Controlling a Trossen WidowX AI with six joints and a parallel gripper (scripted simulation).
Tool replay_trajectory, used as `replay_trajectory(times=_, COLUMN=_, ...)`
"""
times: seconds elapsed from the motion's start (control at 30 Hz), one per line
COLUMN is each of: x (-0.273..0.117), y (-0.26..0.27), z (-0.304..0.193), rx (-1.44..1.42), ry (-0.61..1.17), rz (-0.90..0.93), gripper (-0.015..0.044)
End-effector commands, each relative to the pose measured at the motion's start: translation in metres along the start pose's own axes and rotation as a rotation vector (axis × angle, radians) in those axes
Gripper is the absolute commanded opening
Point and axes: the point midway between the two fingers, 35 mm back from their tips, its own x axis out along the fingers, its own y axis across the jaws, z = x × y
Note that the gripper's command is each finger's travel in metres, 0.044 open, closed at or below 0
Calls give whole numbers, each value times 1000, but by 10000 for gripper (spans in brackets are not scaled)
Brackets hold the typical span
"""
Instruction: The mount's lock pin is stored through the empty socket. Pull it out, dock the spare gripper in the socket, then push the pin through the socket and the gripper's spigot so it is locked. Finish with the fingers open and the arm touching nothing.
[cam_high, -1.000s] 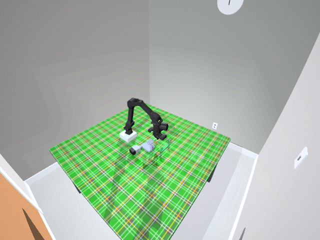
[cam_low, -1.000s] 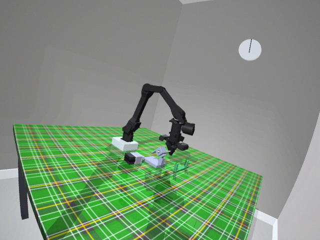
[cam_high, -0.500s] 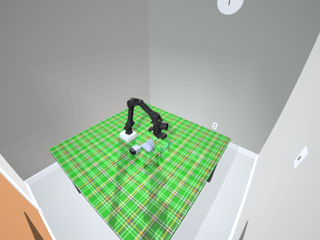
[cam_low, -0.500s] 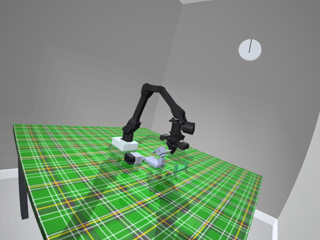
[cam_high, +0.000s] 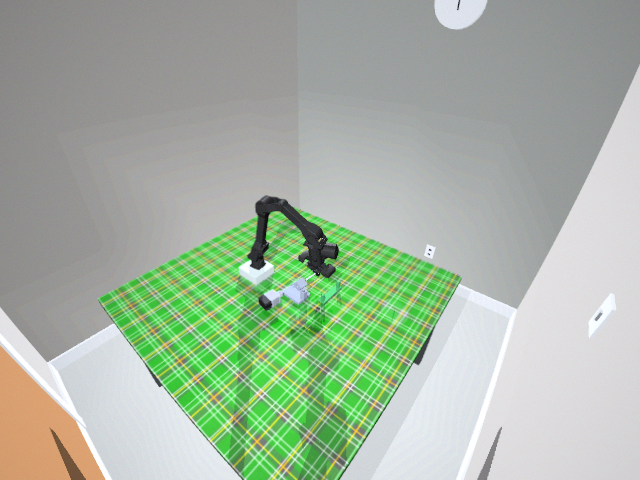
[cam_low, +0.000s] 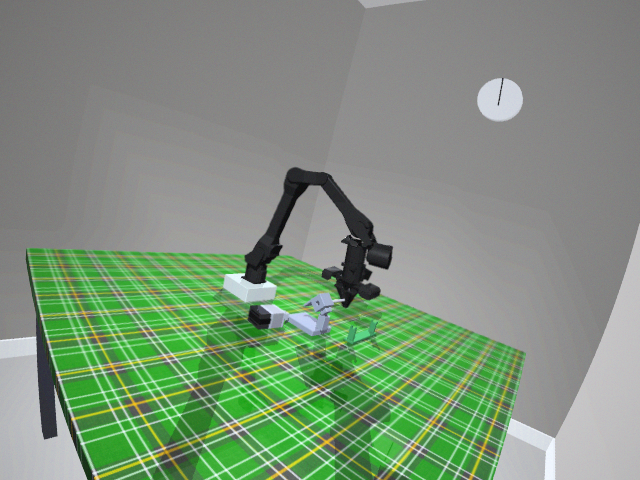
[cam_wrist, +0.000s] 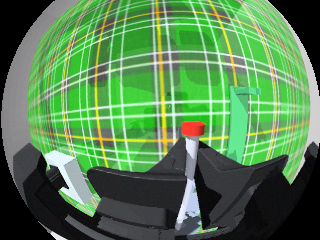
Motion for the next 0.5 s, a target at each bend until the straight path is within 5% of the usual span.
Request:
replay_trajectory(times=0.0, x=-2, y=-2, z=5, rx=2, ry=-7, rz=-3, gripper=0)
replay_trajectory(times=0.47, x=-1, y=-3, z=13, rx=6, ry=-5, rz=13, gripper=0)
